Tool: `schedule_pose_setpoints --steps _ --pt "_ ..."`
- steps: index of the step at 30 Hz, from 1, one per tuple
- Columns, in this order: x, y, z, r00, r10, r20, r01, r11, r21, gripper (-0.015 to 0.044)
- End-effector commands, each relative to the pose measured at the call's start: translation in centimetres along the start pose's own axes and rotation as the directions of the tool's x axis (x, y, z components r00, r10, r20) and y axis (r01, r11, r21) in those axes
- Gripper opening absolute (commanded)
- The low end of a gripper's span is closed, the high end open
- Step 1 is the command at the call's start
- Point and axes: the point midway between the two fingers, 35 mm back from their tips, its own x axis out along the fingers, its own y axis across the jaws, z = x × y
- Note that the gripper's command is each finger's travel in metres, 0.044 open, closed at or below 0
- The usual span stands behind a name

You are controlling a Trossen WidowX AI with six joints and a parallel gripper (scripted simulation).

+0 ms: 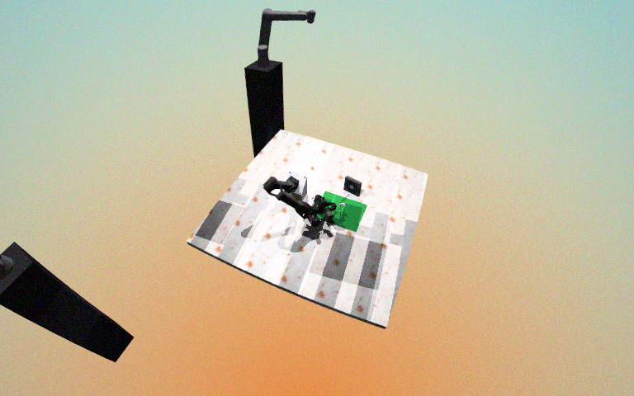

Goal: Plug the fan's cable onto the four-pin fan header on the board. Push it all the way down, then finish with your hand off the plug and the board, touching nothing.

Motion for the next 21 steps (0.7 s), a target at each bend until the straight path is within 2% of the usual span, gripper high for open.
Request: schedule_pose_setpoints --steps 1,21 --pt "0.1 0.0 -0.1 1.0 0.0 0.0 0.0 1.0 0.001 0.0" --pt "0.7 -0.3 -1.9 1.0 0.001 -0.001 -0.001 1.0 0.001 0.0"
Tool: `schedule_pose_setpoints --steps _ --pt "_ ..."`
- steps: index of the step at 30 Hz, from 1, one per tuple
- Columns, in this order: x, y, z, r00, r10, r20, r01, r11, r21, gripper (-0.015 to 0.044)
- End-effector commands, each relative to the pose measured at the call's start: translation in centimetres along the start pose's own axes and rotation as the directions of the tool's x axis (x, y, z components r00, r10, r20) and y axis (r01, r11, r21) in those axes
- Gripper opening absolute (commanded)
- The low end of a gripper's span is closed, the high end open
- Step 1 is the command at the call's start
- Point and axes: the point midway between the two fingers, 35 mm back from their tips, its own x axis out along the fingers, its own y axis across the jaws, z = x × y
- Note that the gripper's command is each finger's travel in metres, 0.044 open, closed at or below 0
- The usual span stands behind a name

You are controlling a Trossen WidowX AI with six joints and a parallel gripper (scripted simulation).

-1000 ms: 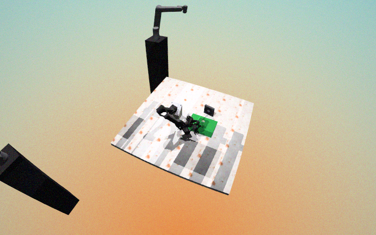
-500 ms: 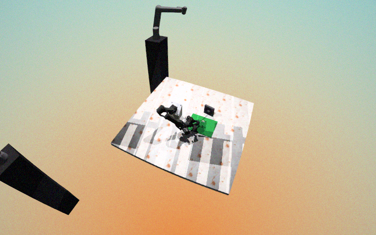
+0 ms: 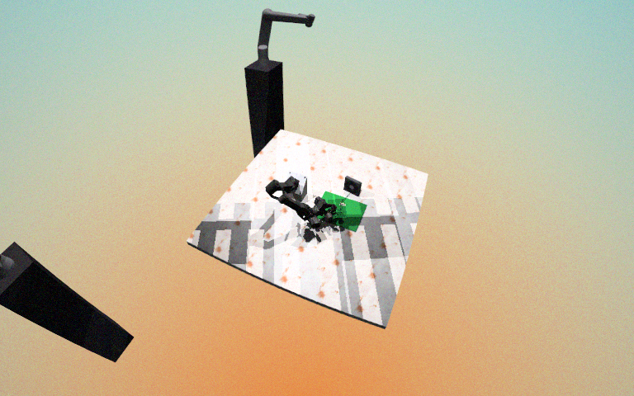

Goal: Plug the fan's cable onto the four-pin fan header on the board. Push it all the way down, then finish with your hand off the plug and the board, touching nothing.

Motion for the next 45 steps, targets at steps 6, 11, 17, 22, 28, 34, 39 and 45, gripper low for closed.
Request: schedule_pose_setpoints --steps 6,11,17,22,28,34,39,45 --pt "0.3 -0.2 -0.8 1.0 -0.001 0.004 0.001 1.0 -0.004 0.0" --pt "0.4 -0.2 -1.3 1.0 -0.001 0.004 0.001 1.0 -0.004 0.0" --pt "0.5 -0.3 -1.8 1.0 -0.001 0.004 0.001 1.0 -0.004 0.0" --pt "0.6 -0.3 -2.2 1.0 -0.001 0.004 0.001 1.0 -0.004 0.0" --pt "0.7 -0.4 -2.7 1.0 -0.001 0.004 0.001 1.0 -0.004 0.0" --pt "0.8 -0.4 -3.3 1.0 -0.001 0.004 0.001 1.0 -0.004 0.0" --pt "0.8 -0.2 -3.2 1.0 0.001 -0.001 -0.001 1.0 0.0 0.0" --pt "0.8 -0.2 -3.2 1.0 0.001 -0.001 -0.001 1.0 0.0 0.0"
